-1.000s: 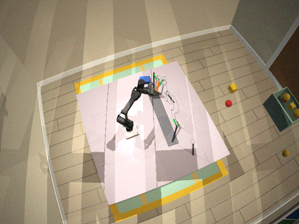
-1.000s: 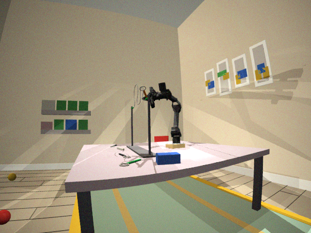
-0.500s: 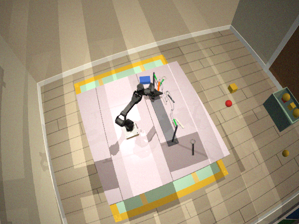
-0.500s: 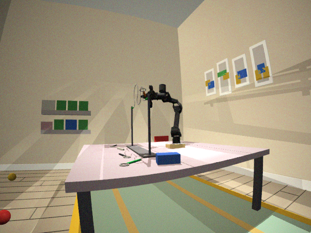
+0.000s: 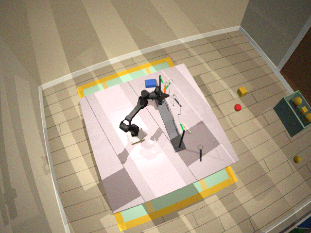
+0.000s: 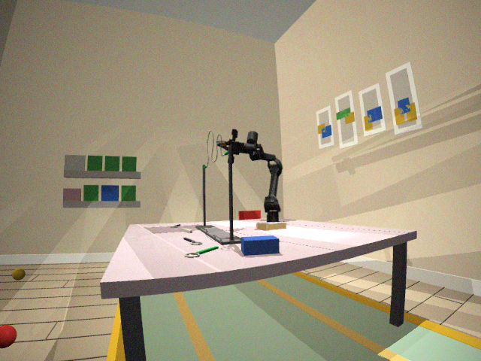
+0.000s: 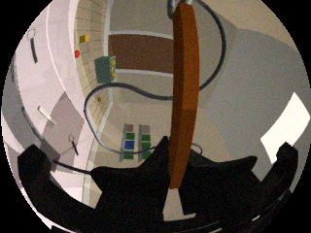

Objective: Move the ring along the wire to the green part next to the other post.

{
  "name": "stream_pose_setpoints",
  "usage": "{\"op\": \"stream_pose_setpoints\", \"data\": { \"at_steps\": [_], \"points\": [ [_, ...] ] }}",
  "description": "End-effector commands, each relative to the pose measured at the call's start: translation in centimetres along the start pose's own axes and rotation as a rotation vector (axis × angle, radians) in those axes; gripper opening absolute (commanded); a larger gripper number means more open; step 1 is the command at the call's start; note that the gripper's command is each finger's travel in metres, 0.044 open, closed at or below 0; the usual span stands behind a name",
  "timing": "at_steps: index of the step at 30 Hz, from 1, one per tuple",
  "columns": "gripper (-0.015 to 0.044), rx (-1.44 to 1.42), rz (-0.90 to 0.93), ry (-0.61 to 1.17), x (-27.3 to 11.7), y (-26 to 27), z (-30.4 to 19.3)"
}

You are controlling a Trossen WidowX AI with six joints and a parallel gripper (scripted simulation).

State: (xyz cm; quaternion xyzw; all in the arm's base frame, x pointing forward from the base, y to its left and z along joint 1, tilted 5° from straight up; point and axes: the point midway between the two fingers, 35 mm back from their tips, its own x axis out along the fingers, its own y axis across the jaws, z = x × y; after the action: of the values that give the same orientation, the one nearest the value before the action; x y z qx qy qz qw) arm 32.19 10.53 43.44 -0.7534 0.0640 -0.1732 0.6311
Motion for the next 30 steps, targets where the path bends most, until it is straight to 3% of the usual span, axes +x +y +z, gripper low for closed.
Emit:
{"op": "stream_pose_setpoints", "data": {
  "at_steps": [1,14,30],
  "points": [
    [-0.015,-0.063,-0.03,-0.009,0.0,-0.3,-0.1],
    [-0.015,-0.15,-0.07,-0.019,0.0,-0.2,-0.3],
    [-0.015,0.025,0.011,0.018,-0.4,3.6,-0.7]
  ]
}}
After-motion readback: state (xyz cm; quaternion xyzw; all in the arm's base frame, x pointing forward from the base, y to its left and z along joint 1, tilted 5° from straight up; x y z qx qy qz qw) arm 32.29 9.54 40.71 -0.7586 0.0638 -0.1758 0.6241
